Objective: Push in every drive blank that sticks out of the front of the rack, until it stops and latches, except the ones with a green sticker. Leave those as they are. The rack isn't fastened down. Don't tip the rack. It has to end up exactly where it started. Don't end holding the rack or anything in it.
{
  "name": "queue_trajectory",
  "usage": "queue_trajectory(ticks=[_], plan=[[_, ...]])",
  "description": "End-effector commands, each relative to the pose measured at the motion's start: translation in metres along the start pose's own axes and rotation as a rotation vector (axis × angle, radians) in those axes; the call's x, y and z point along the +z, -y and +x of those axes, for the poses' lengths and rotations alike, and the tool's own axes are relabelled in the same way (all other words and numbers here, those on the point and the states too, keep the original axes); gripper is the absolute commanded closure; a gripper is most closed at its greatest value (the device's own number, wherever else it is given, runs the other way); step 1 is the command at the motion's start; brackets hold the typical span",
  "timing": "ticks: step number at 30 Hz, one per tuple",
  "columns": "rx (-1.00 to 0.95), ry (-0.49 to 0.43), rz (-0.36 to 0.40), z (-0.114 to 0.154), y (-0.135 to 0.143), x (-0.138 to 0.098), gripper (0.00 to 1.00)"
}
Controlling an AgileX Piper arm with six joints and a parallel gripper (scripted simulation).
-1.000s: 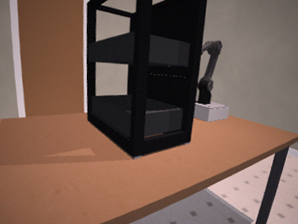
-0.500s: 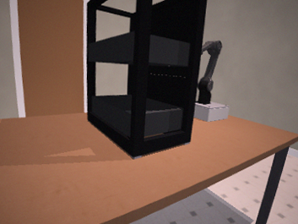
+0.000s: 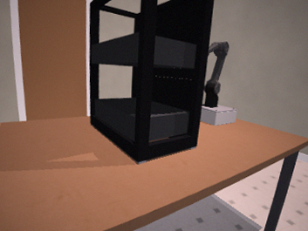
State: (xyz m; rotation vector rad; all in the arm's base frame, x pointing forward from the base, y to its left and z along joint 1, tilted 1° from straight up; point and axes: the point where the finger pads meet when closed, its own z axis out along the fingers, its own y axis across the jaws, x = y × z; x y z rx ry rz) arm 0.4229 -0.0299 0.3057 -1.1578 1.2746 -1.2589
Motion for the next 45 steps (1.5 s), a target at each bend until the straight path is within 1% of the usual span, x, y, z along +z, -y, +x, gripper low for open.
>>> queue_trajectory(ticks=[1, 12, 19, 29, 36, 45], plan=[[0.000, -0.001, 0.002, 0.000, 0.000, 0.004, 1.00], [0.000, -0.001, 0.002, 0.000, 0.000, 0.005, 1.00], [0.000, -0.001, 0.002, 0.000, 0.000, 0.015, 1.00], [0.000, -0.001, 0.002, 0.000, 0.000, 0.015, 1.00], [0.000, -0.001, 0.002, 0.001, 0.000, 0.025, 1.00], [0.000, -0.001, 0.002, 0.001, 0.000, 0.025, 1.00]])
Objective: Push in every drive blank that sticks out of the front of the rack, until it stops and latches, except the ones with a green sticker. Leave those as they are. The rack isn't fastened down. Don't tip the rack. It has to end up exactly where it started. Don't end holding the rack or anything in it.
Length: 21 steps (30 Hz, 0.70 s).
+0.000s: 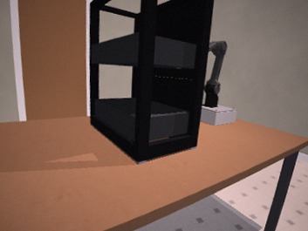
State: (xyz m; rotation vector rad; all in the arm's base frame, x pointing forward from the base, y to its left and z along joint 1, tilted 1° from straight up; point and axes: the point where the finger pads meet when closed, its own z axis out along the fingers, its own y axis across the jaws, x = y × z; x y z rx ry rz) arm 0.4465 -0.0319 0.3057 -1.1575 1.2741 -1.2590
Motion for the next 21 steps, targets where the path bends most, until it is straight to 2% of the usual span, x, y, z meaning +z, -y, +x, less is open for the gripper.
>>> queue_trajectory(ticks=[1, 21], plan=[[0.000, -0.001, 0.001, 0.0005, 0.0002, 0.0013, 1.00], [0.000, -0.001, 0.001, 0.0006, 0.0000, 0.0054, 1.00]])
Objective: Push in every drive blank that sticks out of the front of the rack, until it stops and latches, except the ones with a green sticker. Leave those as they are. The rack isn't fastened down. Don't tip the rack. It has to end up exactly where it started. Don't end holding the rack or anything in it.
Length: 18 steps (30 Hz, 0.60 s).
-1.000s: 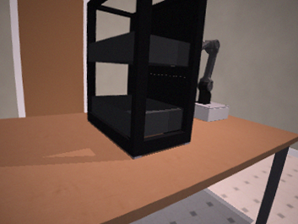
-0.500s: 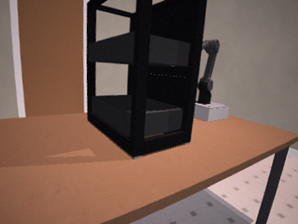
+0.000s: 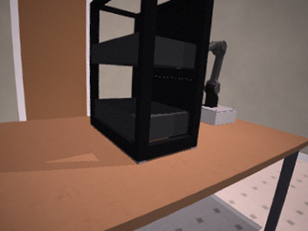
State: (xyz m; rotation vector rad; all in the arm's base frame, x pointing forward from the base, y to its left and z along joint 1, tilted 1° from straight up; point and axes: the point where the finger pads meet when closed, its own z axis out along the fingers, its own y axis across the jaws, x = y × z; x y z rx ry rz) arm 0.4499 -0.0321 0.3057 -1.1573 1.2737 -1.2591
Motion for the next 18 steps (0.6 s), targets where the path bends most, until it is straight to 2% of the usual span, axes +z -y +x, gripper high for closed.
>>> queue_trajectory(ticks=[1, 18], plan=[[0.000, -0.001, 0.001, 0.0006, 0.0000, 0.0027, 1.00], [0.000, -0.001, 0.001, 0.0006, -0.0002, 0.0057, 1.00]])
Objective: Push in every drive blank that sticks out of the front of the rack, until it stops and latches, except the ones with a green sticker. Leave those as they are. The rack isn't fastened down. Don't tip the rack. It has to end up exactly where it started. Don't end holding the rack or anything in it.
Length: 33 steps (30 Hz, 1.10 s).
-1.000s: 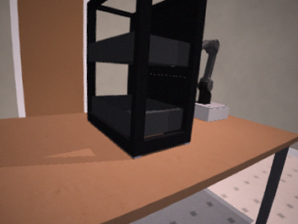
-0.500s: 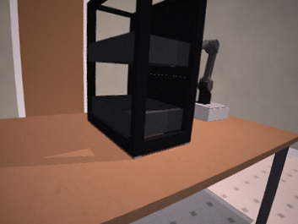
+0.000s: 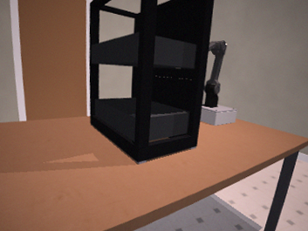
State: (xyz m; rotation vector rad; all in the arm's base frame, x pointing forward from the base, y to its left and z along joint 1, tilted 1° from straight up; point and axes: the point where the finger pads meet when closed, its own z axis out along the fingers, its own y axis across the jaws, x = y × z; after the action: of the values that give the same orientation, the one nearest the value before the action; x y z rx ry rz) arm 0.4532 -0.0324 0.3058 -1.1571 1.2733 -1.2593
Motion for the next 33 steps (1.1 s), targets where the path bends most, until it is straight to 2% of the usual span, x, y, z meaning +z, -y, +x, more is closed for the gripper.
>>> queue_trajectory(ticks=[1, 33], plan=[[0.000, -0.001, 0.000, 0.0006, -0.0002, 0.0029, 1.00], [0.000, -0.001, 0.000, 0.0007, -0.0005, 0.0082, 1.00]])
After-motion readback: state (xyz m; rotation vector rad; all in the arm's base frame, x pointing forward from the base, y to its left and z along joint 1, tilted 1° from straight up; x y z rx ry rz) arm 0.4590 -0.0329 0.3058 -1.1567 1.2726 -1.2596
